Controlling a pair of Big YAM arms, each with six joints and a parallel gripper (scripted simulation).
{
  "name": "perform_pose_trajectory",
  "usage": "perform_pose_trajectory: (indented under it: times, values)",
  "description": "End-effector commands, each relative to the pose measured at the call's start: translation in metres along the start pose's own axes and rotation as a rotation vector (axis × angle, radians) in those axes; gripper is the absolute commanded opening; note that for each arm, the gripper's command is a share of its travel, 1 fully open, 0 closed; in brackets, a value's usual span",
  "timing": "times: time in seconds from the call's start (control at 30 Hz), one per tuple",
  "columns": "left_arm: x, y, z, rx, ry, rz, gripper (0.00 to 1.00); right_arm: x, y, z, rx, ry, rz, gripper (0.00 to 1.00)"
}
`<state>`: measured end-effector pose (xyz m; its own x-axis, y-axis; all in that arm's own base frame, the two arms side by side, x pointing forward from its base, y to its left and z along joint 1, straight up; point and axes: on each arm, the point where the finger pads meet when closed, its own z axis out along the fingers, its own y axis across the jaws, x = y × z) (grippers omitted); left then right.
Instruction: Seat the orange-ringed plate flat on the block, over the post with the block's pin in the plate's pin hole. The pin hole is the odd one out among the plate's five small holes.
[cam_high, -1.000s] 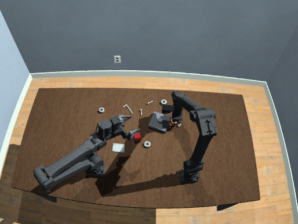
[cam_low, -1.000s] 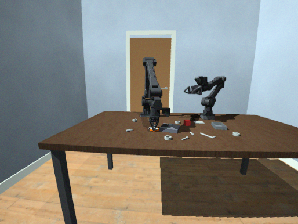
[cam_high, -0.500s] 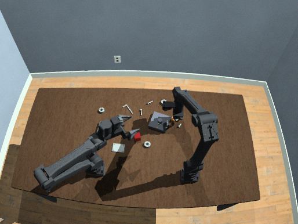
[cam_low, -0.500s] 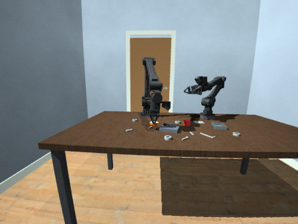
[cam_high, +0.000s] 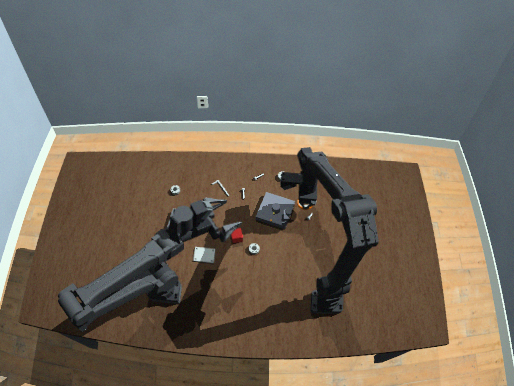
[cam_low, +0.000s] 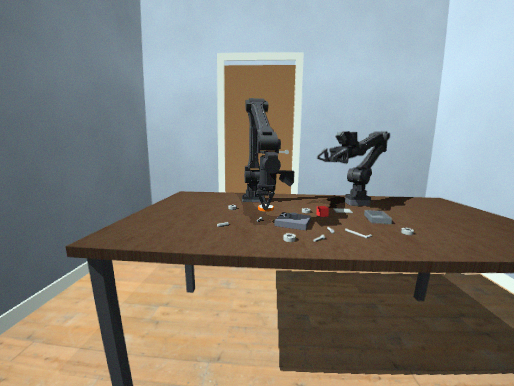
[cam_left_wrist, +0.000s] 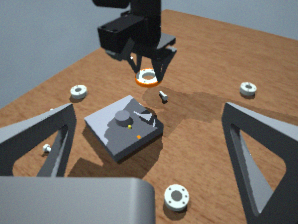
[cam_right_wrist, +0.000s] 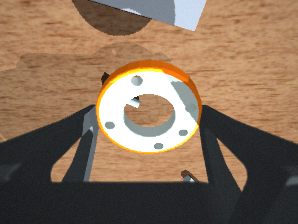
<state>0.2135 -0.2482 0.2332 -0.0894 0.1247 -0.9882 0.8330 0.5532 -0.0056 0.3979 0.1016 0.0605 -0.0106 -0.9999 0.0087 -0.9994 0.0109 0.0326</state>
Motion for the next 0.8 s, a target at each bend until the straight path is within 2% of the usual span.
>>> perform_pose_trajectory:
  times: [0.0, 0.13, 0.27, 0.5, 0.6, 0.77]
  values:
    - [-0.01, 0.002, 0.002, -0.004, -0.019, 0.007, 1.0, -0.03, -0.013, -0.033, 0.068, -0.022, 0.028, 0.59]
    - [-0.01, 0.002, 0.002, -0.004, -0.019, 0.007, 1.0, -0.081, 0.0, -0.021, 0.036, -0.01, 0.032, 0.59]
    - [-0.01, 0.002, 0.002, -0.004, -0.019, 0.007, 1.0, -0.111, 0.008, -0.021, 0.037, -0.01, 0.01, 0.59]
    - [-0.01, 0.002, 0.002, -0.004, -0.019, 0.007, 1.0, -0.118, 0.006, -0.021, 0.049, -0.015, -0.014, 0.59]
    - [-0.01, 0.002, 0.002, -0.004, -0.019, 0.007, 1.0, -0.118, 0.006, -0.021, 0.049, -0.017, 0.062, 0.59]
    - [-0.01, 0.002, 0.002, -0.004, -0.019, 0.007, 1.0, -0.118, 0.006, -0.021, 0.047, -0.022, 0.304, 0.59]
